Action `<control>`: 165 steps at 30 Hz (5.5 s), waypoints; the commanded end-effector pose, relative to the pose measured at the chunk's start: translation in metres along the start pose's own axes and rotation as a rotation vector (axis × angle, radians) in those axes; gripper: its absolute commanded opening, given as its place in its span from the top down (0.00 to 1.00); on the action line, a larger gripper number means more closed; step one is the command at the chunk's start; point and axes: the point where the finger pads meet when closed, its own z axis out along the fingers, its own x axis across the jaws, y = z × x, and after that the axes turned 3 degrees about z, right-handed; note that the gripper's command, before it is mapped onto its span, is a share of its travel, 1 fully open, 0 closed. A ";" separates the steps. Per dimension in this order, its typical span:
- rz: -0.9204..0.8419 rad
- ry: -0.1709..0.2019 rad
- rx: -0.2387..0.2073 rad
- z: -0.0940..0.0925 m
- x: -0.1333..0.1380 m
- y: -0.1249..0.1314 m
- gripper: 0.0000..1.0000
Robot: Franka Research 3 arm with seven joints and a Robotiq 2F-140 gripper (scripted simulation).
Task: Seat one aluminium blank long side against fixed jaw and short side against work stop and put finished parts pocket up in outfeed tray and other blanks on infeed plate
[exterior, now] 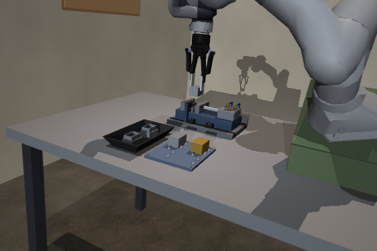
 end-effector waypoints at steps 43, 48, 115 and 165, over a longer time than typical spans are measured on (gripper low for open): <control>-0.005 -0.002 0.002 0.002 -0.001 -0.001 1.00; -0.005 -0.002 0.002 0.006 -0.001 -0.001 1.00; -0.005 -0.002 0.002 0.020 -0.001 -0.002 1.00; -0.002 -0.002 0.002 0.022 -0.001 -0.002 1.00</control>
